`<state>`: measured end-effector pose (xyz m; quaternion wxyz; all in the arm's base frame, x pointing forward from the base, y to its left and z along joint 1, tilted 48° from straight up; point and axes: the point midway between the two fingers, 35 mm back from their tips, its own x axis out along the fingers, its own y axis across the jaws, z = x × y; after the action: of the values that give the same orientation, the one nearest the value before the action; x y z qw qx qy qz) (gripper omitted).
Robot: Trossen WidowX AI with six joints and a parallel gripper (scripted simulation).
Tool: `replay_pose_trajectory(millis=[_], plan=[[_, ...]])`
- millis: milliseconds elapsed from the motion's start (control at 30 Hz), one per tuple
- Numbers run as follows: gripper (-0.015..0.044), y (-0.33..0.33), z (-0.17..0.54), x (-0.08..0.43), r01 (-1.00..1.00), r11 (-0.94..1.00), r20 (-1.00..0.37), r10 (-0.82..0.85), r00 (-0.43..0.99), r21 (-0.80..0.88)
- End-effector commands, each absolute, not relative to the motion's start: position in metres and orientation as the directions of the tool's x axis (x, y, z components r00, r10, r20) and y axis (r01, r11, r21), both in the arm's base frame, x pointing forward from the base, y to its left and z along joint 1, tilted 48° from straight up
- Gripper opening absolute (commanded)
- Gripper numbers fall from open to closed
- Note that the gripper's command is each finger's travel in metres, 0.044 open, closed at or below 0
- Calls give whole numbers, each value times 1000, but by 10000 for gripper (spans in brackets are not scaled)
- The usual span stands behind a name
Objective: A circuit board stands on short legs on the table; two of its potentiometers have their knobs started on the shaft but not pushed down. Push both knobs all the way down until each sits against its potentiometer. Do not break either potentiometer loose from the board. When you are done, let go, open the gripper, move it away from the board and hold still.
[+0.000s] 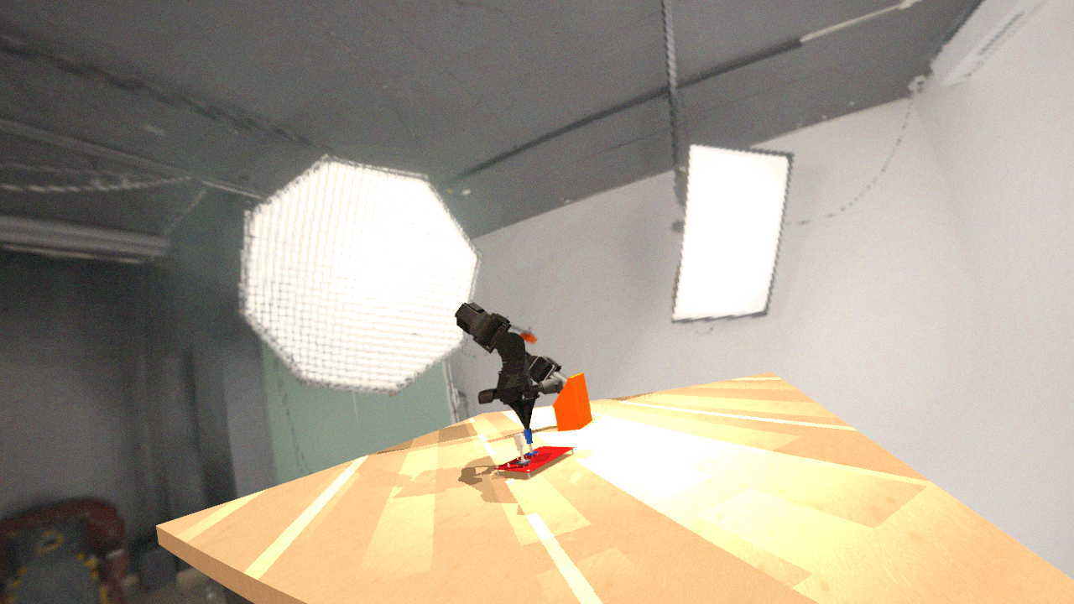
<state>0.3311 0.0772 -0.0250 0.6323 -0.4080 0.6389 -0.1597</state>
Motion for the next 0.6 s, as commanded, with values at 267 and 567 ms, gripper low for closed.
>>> replay_pose_trajectory(millis=[267, 567], plan=[[0, 77, -25, 332, -322, 613, -676, -725, 136, -722], [0, 73, -29, 332, -322, 612, -675, -725, 136, -722]])
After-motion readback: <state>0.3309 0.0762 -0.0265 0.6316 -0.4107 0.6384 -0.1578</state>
